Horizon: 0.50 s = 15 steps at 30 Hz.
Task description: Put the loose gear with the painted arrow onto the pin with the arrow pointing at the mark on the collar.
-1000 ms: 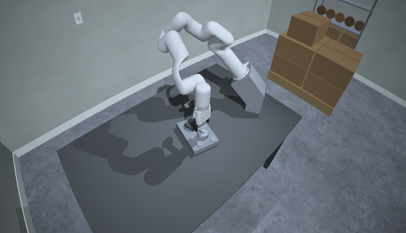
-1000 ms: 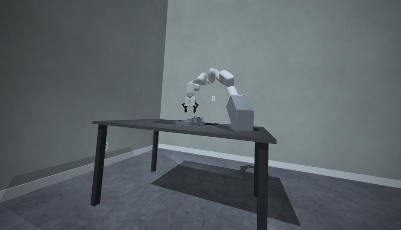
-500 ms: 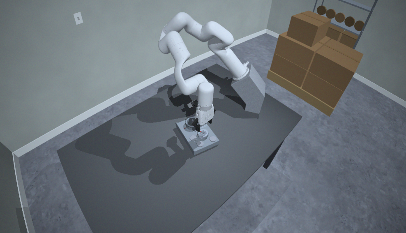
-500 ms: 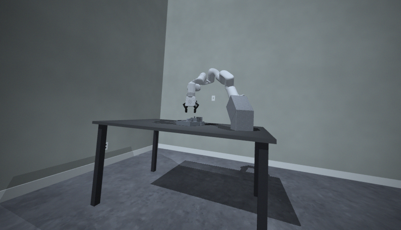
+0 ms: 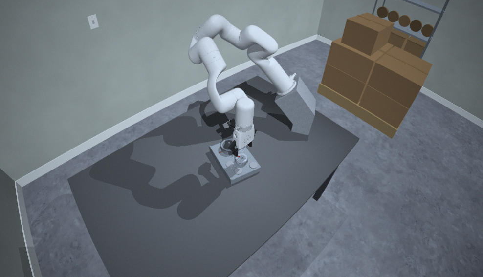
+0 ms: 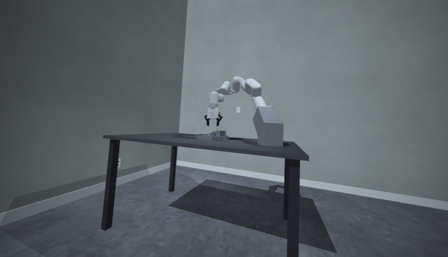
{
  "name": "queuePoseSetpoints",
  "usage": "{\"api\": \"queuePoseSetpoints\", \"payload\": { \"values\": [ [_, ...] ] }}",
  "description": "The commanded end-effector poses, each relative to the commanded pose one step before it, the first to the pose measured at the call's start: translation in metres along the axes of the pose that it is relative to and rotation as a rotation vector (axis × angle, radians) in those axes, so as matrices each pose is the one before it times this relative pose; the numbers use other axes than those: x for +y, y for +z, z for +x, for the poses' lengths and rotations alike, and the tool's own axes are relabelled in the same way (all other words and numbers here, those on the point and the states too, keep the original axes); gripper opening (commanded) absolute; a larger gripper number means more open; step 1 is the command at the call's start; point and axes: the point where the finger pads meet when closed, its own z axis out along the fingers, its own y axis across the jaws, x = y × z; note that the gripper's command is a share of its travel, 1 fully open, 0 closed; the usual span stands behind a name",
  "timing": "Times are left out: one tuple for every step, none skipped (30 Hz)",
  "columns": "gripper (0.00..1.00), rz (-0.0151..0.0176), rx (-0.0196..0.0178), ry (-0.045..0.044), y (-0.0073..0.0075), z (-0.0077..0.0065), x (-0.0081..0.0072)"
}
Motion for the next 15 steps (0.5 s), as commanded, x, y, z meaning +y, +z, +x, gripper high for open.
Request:
{"api": "queuePoseSetpoints", "payload": {
  "values": [
    [1.0, 0.00327, -0.00258, -0.07561, -0.00149, -0.00124, -0.00096],
    [1.0, 0.00001, 0.00002, -0.04095, 0.00003, -0.00002, 0.00003],
    [1.0, 0.00002, 0.00003, -0.04976, 0.00004, -0.00003, 0.00004],
    [1.0, 0.00002, 0.00003, -0.0581, 0.00004, -0.00003, 0.00005],
    [1.0, 0.00002, 0.00004, -0.06566, 0.00005, -0.00004, 0.00005],
    [1.0, 0.00002, 0.00004, -0.07218, 0.00005, -0.00004, 0.00005],
    [1.0, 0.0007, 0.00038, -0.04001, 0.00005, -0.00005, 0.00005],
    [1.0, 0.0012, 0.0007, -0.03977, 0.00006, -0.00005, 0.00005],
    [1.0, 0.00158, 0.00099, -0.04422, 0.00006, -0.00006, 0.00004],
    [1.0, 0.0, 0.0, 0.0, 0.0, 0.0, 0.0],
    [1.0, 0.0, 0.0, 0.0, 0.0, 0.0, 0.0],
    [1.0, 0.00056, 0.00031, -0.13619, 0.00005, -0.00006, 0.00004],
    [1.0, 0.00229, 0.00188, -0.03732, 0.00005, -0.00006, 0.00003],
    [1.0, 0.00208, 0.00177, -0.0333, 0.00005, -0.00006, 0.00002],
    [1.0, 0.00172, 0.00146, -0.03765, 0.00005, -0.00005, 0.00002]
  ]
}}
